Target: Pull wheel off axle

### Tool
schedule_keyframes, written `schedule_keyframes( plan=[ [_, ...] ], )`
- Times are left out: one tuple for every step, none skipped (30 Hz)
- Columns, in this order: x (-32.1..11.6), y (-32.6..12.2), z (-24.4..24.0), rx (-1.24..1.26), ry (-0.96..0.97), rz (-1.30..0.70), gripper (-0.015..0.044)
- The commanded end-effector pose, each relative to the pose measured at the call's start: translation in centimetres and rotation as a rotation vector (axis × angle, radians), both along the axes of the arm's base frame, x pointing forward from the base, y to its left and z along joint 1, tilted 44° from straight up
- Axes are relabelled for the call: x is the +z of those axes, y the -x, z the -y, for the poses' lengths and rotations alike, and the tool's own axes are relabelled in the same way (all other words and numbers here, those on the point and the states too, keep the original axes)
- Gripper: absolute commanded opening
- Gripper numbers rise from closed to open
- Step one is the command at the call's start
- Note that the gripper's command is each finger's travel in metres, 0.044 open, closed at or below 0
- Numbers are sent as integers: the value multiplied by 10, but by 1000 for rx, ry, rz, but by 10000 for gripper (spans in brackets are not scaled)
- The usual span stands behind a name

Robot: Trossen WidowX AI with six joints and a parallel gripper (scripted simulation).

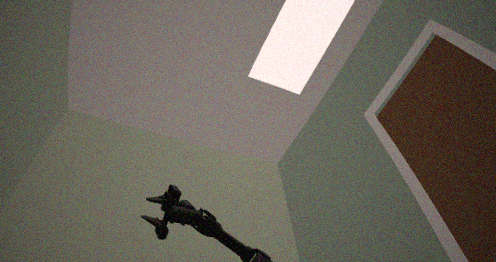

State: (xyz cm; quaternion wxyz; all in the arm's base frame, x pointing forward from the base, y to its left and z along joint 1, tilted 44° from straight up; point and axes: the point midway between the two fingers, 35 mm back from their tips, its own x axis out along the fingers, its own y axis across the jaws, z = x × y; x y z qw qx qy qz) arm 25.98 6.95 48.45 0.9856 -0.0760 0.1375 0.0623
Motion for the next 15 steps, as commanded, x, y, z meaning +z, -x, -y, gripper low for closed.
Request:
schedule_keyframes(
  plan=[
    [-56, -46, -5, -170, -134, -182, 300],
    [-68, -55, -5, -210, -162, -216, 300],
    [-81, -63, -6, -251, -189, -249, 300],
    [-93, -71, -6, -294, -215, -280, 300],
    [-106, -78, -6, -337, -240, -309, 300],
    [-119, -85, -5, -382, -265, -337, 300],
    [-132, -91, -5, -428, -288, -362, 300],
    [-145, -97, -4, -475, -310, -386, 300],
    [-158, -102, -3, -523, -331, -408, 300],
    [-172, -107, -1, -572, -351, -428, 300],
    [-185, -111, 0, -622, -370, -445, 300],
    [-198, -115, 2, -672, -387, -461, 300],
    [-211, -118, 4, -723, -404, -475, 300],
    [-224, -121, 6, -775, -420, -487, 300],
    [-238, -124, 9, -827, -434, -497, 300]
  ],
)
